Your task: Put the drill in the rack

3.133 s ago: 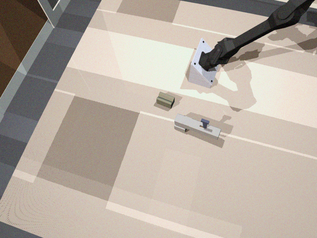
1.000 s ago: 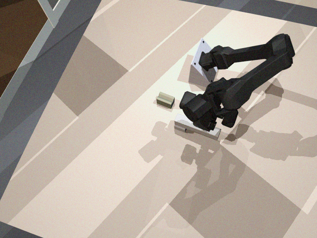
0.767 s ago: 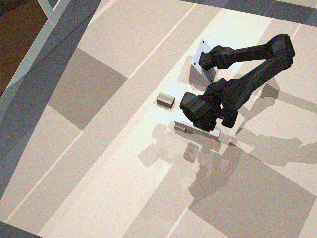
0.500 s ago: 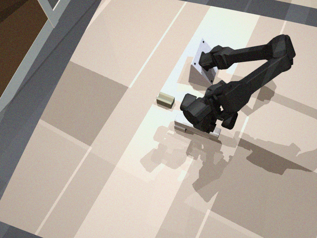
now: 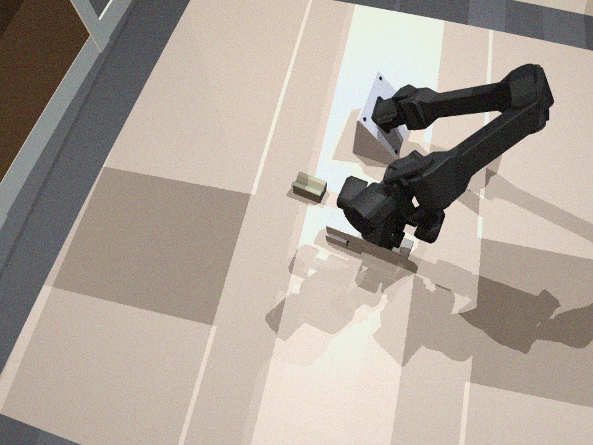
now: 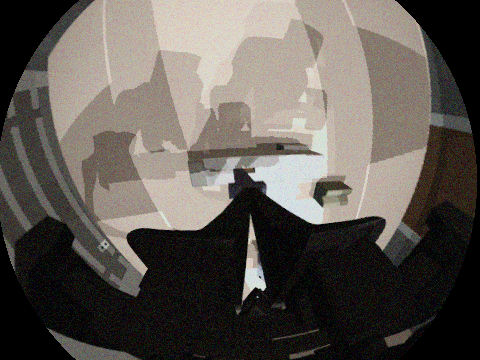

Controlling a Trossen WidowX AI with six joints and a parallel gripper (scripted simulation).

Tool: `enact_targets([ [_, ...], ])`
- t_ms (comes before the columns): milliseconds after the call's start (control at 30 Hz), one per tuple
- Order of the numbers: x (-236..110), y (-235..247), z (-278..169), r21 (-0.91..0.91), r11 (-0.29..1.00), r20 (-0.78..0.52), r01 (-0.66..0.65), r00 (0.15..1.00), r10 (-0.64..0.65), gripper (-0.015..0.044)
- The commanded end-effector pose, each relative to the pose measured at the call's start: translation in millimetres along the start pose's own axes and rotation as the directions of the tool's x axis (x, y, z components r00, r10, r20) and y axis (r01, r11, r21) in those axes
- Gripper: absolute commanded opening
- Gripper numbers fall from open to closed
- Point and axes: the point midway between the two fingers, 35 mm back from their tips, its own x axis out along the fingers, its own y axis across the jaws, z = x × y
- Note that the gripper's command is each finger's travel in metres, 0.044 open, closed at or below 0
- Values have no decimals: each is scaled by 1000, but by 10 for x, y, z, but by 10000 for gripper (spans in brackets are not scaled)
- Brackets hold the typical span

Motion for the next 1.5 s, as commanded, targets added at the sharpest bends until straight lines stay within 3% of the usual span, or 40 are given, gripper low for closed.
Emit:
enact_targets([
  [0,65,10,-12,1,1000,-13,-5,1000,5,0],
  [1467,199,43,-70,1,1000,-13,-6,1000,6,0],
])
